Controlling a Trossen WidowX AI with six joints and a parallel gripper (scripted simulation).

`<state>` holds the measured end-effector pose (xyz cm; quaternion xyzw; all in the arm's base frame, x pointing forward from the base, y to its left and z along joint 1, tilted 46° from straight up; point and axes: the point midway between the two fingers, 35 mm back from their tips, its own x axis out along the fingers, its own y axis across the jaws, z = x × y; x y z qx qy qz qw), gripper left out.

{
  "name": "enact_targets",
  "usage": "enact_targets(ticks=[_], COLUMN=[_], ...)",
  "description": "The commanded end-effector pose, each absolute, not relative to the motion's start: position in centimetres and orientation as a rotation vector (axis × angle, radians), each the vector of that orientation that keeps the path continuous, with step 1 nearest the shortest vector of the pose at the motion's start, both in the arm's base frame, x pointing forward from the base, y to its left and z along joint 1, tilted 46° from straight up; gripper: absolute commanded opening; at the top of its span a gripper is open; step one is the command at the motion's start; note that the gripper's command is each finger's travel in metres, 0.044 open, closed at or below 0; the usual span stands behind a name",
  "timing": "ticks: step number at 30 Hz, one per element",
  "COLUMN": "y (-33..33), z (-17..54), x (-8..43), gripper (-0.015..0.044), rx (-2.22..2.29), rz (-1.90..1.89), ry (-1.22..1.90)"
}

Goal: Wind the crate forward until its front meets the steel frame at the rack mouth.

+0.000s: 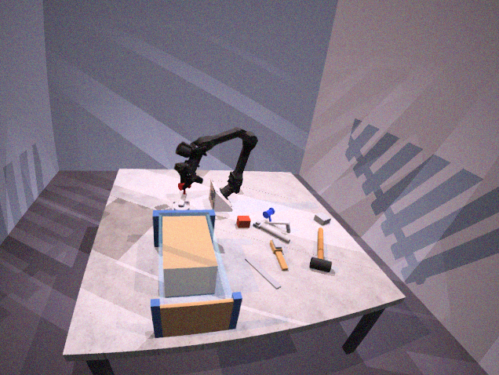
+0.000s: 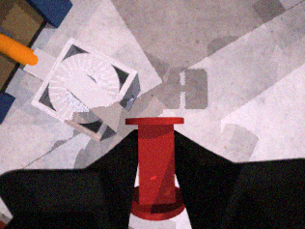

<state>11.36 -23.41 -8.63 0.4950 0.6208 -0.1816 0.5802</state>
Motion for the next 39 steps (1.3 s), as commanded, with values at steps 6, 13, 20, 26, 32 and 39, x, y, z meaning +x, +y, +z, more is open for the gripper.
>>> enact_targets(ticks=[6, 13, 20, 26, 32, 39], y=[-24.5, -25.2, -26.7, -26.8, -26.8, -26.8], z=[-10.0, -10.7, -12.2, -11.8, -11.8, -11.8], x=[11.3, 11.5, 12.1, 12.0, 12.0, 12.0], gripper=[0.0, 0.0, 0.0, 0.0026, 0.0184, 0.0368], rx=[1.134, 1.133, 1.132, 1.143, 1.143, 1.143], rz=[-0.427, -0.427, -0.428, -0.429, -0.429, -0.429], ry=[1.46, 1.459, 1.458, 1.459, 1.459, 1.459])
